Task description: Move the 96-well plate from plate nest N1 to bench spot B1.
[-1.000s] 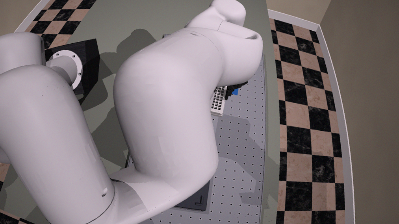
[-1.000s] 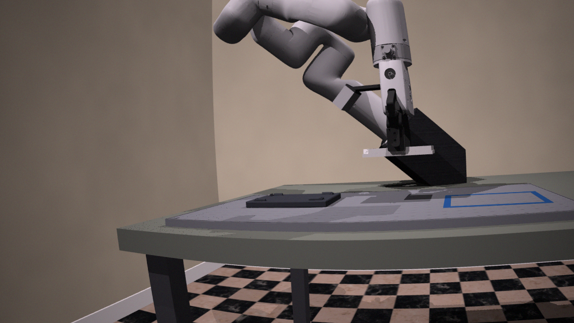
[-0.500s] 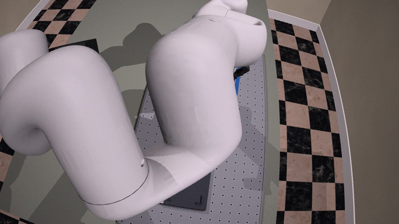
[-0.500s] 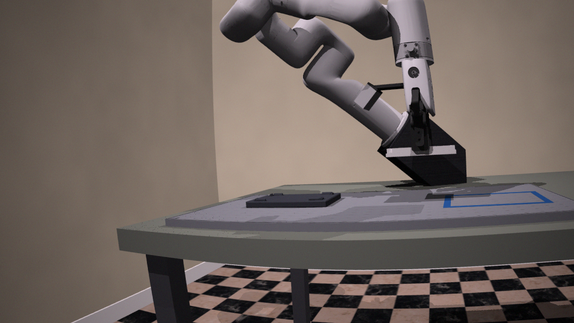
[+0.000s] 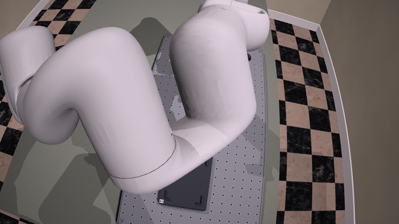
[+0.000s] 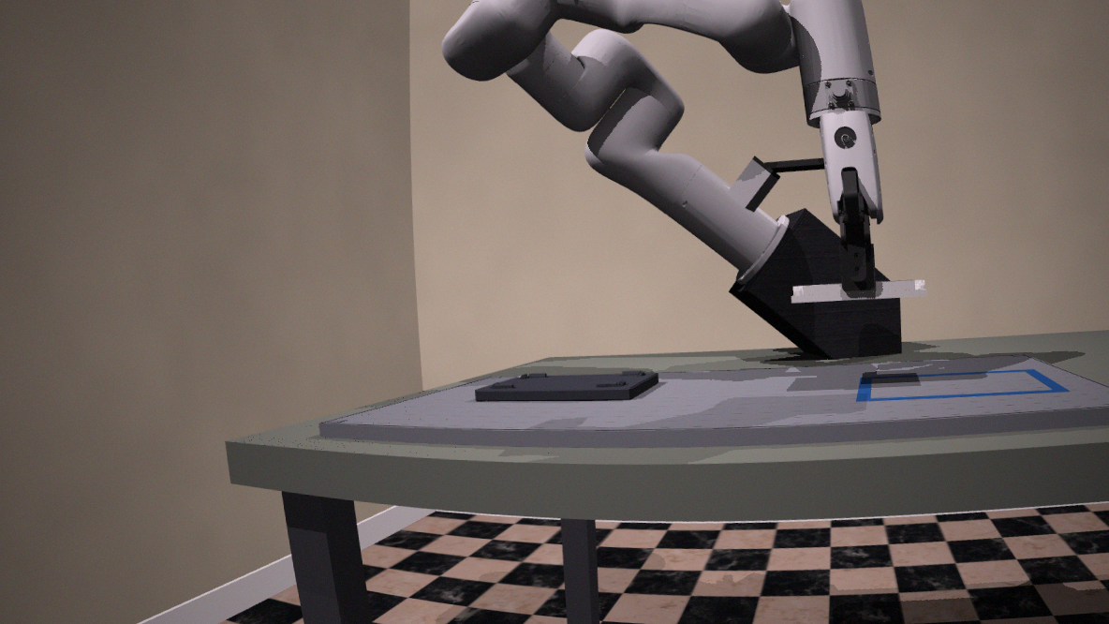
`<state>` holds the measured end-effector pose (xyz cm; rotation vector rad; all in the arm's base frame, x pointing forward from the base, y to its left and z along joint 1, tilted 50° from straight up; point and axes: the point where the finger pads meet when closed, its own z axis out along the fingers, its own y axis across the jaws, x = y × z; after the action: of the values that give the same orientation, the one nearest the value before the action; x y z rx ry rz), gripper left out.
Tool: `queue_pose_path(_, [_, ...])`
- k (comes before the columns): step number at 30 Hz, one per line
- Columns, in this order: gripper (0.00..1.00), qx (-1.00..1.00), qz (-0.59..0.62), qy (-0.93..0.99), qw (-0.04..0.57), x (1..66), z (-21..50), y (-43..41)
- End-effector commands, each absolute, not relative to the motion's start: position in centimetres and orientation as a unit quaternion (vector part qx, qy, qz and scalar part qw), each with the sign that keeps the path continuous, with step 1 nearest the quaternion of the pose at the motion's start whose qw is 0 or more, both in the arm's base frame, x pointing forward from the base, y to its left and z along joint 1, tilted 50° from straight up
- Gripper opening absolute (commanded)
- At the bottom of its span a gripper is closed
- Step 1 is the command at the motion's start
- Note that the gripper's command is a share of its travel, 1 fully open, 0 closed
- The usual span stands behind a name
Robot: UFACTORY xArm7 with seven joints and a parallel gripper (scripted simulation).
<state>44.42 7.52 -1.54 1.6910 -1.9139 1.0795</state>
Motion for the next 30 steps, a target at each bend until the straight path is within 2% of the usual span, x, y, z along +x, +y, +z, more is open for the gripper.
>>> queue_pose_path(1, [0.00, 0.600, 0.383, -0.678, 0.182, 44.9, -2.6, 8.8])
queue_pose_path(30, [0.00, 0.600, 0.382, -0.678, 0.182, 46.9, -8.2, 13.9])
